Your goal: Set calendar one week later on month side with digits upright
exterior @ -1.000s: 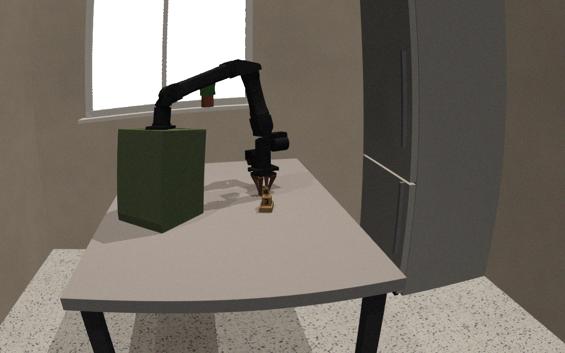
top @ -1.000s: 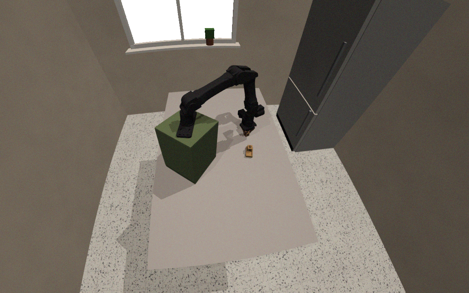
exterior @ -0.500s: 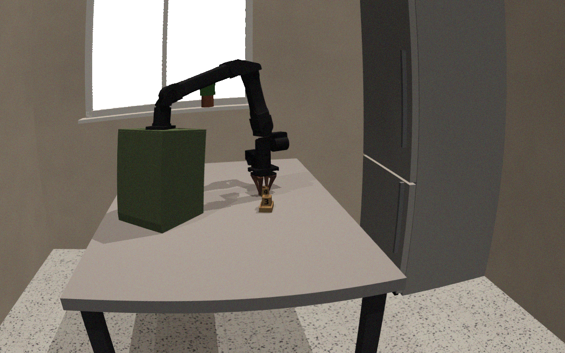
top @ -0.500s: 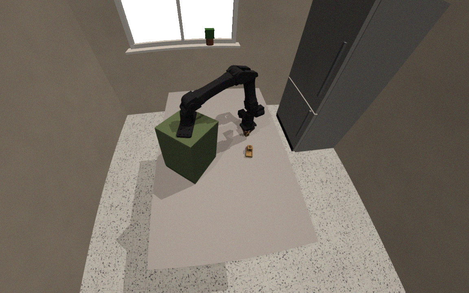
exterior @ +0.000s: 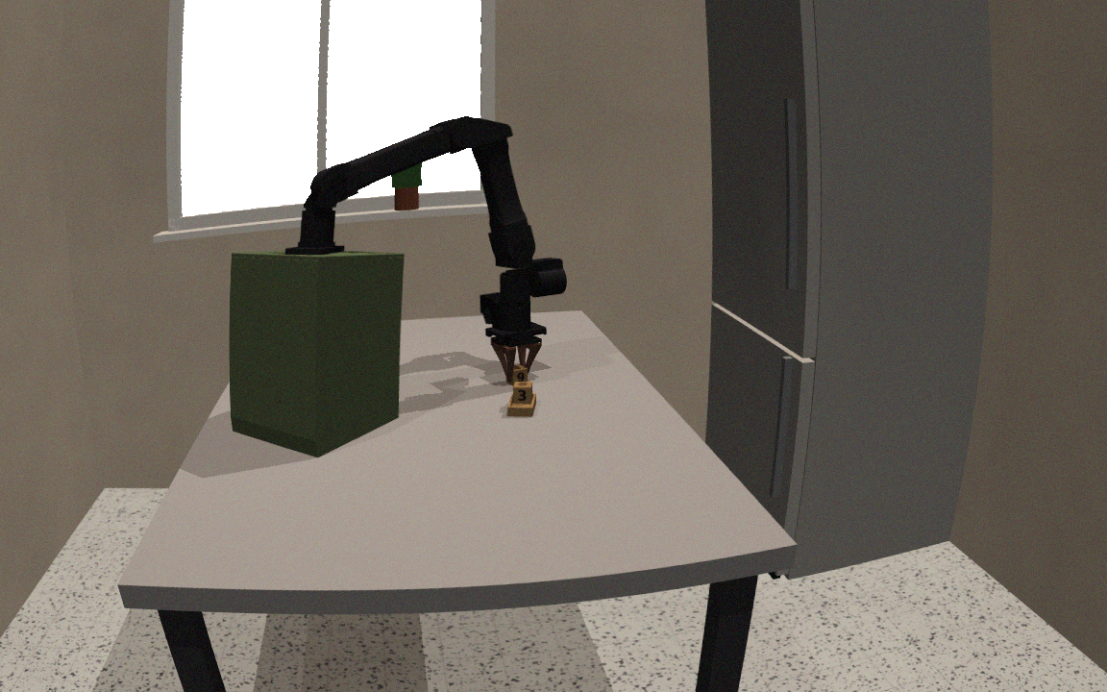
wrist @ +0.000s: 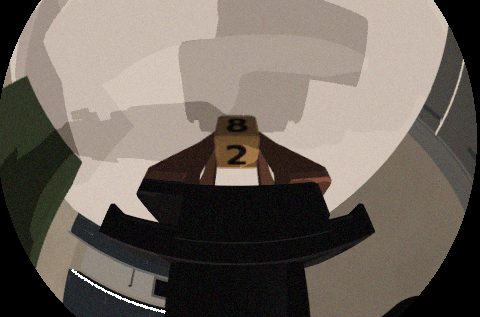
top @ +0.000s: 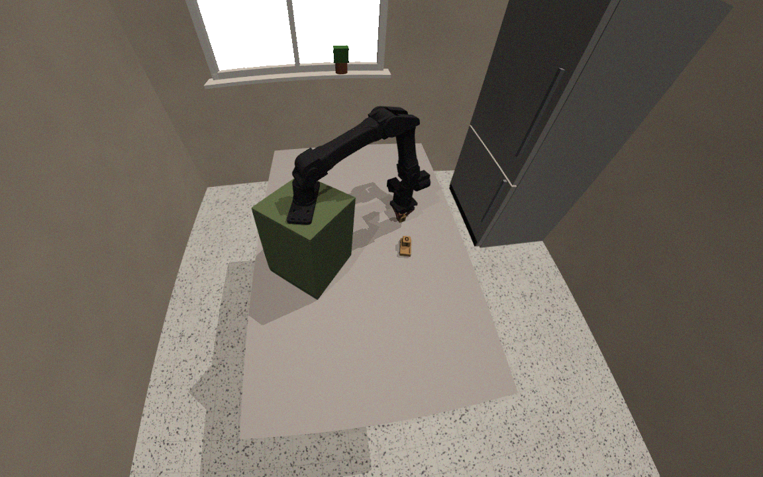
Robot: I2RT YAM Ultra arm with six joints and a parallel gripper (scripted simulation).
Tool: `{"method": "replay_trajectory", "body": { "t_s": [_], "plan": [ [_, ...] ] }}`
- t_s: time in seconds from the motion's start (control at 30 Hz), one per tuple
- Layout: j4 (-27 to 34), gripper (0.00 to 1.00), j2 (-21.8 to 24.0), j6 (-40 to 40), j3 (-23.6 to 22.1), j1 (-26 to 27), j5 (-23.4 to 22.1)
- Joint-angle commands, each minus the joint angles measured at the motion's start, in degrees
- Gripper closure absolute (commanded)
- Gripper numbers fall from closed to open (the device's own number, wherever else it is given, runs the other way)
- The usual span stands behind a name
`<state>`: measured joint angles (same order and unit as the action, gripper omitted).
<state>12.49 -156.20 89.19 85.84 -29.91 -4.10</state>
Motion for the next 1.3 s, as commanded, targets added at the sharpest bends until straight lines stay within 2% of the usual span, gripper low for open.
{"method": "replay_trajectory", "body": {
  "t_s": [0.0, 0.17, 0.3, 0.43, 0.47, 0.53, 0.67, 1.1, 1.27],
  "plan": [
    [-0.05, 0.73, 0.42, 0.0, 0.22, 0.0, 0.0],
    [-0.05, 0.73, 0.42, 0.0, 0.22, 0.0, 0.0],
    [-0.05, 0.65, 0.42, 0.0, 0.22, 0.0, 0.0],
    [-0.05, 0.65, 0.42, 0.0, 0.22, 0.0, 0.0],
    [-0.05, 0.61, 0.42, 0.0, 0.22, 0.0, 0.0],
    [-0.05, 0.61, 0.42, 0.0, 0.22, 0.0, 0.0],
    [-0.05, 0.53, 0.42, 0.0, 0.22, 0.0, 0.0],
    [0.01, 0.53, 0.56, 0.01, 0.13, 0.0, -0.01],
    [0.69, 0.53, 2.48, 0.11, -1.1, 0.1, -0.02]
  ]
}}
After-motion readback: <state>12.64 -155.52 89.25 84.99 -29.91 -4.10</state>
